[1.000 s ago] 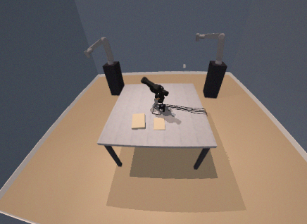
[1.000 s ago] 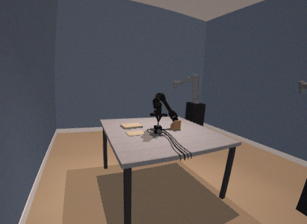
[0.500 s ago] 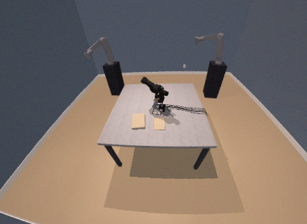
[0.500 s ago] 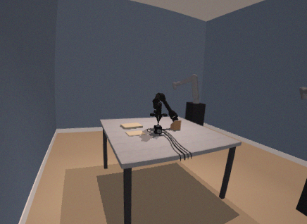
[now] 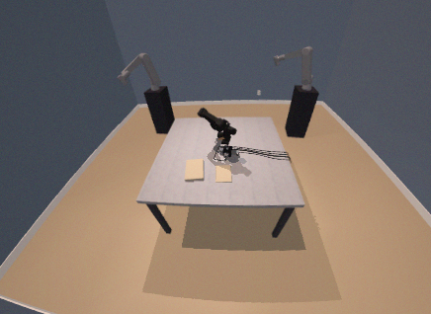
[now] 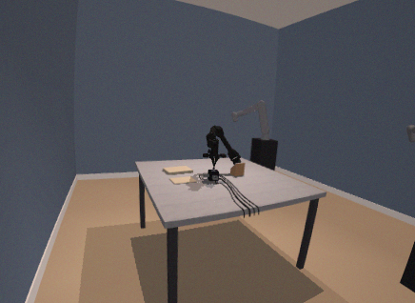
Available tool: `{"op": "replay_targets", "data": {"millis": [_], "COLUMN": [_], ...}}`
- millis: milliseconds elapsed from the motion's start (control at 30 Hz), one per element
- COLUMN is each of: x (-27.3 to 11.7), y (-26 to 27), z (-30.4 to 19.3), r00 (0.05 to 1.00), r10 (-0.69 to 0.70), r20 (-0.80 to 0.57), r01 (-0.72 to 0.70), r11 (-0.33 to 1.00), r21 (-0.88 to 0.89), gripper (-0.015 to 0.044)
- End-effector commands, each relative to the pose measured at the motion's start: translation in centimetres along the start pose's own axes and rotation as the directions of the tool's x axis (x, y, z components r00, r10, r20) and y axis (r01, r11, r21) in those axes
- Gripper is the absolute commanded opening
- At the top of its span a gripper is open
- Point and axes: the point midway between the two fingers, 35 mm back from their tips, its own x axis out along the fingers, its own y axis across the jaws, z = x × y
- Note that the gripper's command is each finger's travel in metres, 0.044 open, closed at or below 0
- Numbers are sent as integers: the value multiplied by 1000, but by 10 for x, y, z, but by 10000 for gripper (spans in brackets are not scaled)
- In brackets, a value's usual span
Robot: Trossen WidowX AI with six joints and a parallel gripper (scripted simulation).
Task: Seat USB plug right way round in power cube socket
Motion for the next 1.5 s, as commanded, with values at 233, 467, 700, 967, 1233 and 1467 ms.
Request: {"op": "replay_targets", "data": {"millis": [233,467,700,967,1233,1467], "x": [2,3,4,5,6,6], "y": [0,0,0,0,0,0], "z": [0,0,0,1,1,1], "r00": [1000,1000,1000,1000,1000,1000], "r10": [-3,-3,-3,-3,-3,-3], "r20": [-2,-2,-2,-2,-2,-2], "r01": [3,3,3,3,3,3], "r11": [1000,1000,1000,1000,1000,1000], "r21": [0,0,0,0,0,0], "gripper": [0,0,0,0,0,0]}}
